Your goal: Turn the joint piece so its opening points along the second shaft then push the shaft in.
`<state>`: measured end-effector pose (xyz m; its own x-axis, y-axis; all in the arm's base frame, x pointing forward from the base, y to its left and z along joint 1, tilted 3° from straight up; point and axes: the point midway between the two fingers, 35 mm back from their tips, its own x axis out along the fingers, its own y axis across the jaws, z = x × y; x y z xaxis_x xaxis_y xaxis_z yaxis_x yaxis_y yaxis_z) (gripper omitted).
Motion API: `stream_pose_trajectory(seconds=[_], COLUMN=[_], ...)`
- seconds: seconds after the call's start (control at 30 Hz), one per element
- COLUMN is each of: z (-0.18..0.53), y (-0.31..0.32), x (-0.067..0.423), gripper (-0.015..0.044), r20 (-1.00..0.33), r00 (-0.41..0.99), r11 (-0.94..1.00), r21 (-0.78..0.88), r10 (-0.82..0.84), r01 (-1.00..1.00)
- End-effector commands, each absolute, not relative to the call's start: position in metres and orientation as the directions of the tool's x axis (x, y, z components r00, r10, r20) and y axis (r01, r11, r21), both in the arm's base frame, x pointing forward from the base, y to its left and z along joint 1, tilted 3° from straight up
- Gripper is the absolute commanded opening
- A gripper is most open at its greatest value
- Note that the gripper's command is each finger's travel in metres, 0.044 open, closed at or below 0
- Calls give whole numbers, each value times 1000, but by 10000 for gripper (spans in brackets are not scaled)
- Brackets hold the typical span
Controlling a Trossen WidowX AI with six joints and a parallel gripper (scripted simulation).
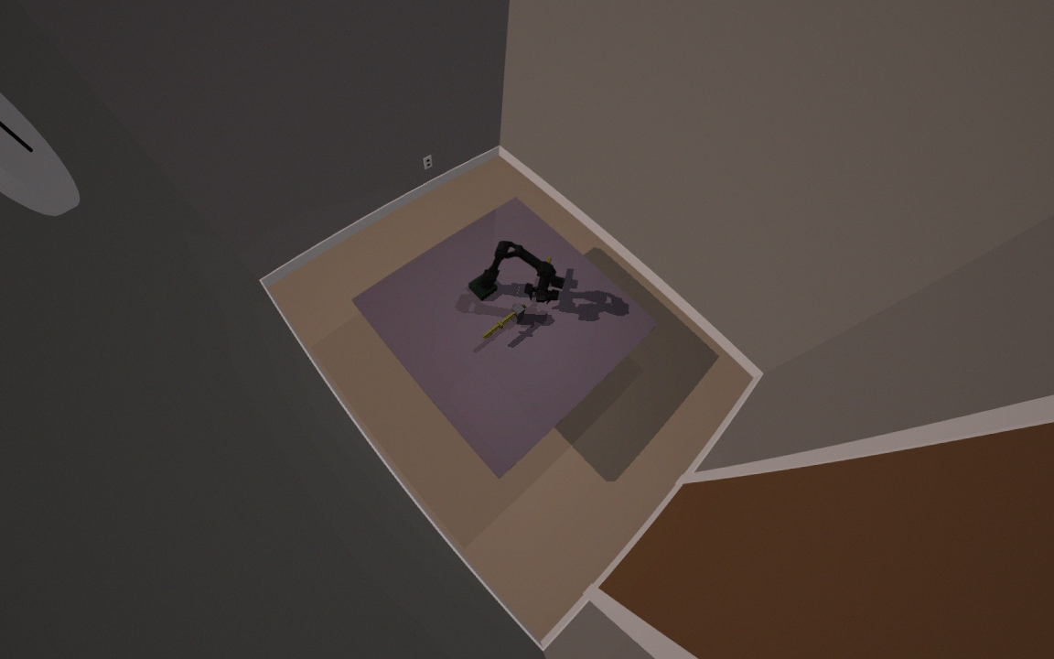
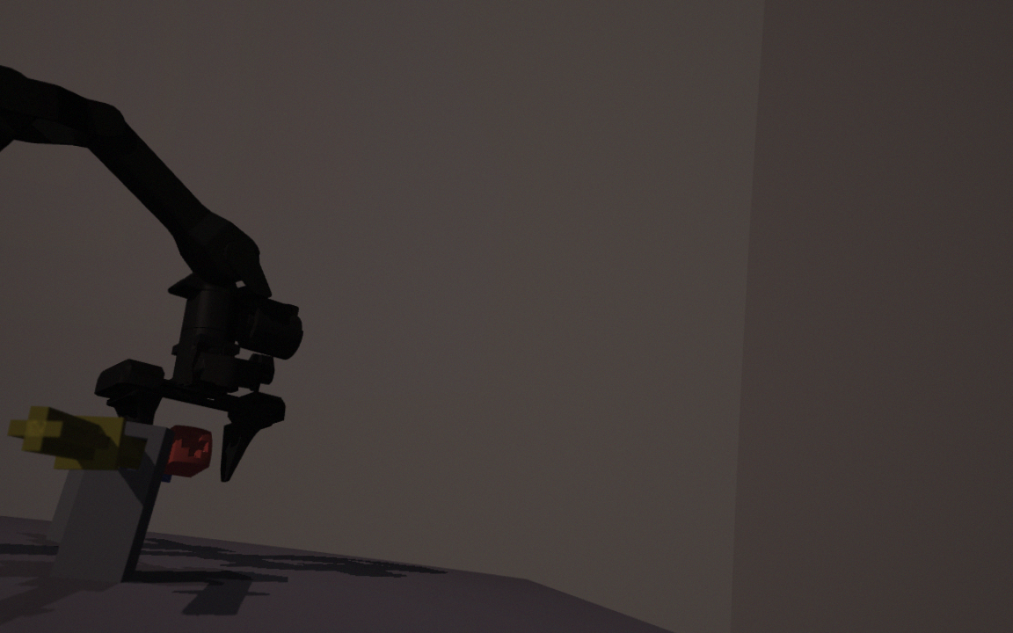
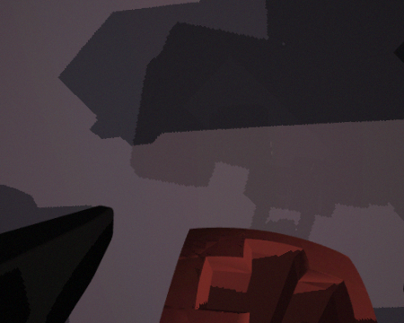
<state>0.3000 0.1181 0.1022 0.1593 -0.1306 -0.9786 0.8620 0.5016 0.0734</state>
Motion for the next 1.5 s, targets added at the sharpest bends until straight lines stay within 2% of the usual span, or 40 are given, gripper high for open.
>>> stream_pose_trajectory(seconds=[0.0,0.13,0.47,1.47], z=[96,92,92,92], y=[117,116,116,116], x=[302,302,302,302], gripper=[440,440,182,182], r20=[-978,-978,-978,-978], r00=[162,162,162,162], r11=[501,501,501,501], r21=[75,75,75,75], r10=[-133,-133,-133,-133], r01=[862,862,862,862])
